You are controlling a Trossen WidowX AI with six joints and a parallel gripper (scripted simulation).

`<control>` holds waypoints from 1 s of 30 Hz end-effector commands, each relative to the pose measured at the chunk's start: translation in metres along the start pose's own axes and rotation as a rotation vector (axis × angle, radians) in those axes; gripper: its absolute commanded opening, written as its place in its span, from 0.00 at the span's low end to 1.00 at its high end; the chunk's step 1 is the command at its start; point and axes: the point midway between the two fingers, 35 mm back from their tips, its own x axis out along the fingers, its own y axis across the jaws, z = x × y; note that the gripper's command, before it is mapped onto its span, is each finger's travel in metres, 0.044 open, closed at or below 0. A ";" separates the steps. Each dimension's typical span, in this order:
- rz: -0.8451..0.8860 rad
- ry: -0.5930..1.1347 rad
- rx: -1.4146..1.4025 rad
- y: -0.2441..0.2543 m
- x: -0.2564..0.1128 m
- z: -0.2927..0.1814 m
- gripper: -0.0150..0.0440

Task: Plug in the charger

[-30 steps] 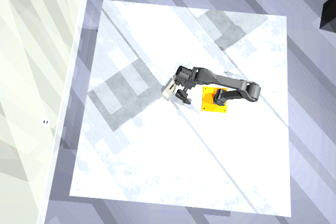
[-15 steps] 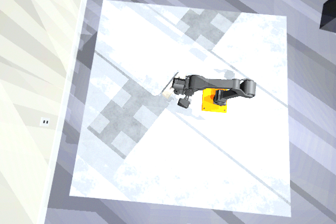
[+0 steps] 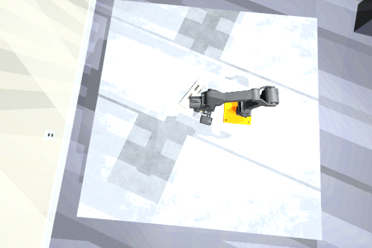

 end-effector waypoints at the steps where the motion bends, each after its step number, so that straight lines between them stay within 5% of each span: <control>1: -0.009 0.006 0.000 0.000 0.003 -0.001 1.00; 30: -0.009 0.006 0.000 0.001 0.047 0.004 1.00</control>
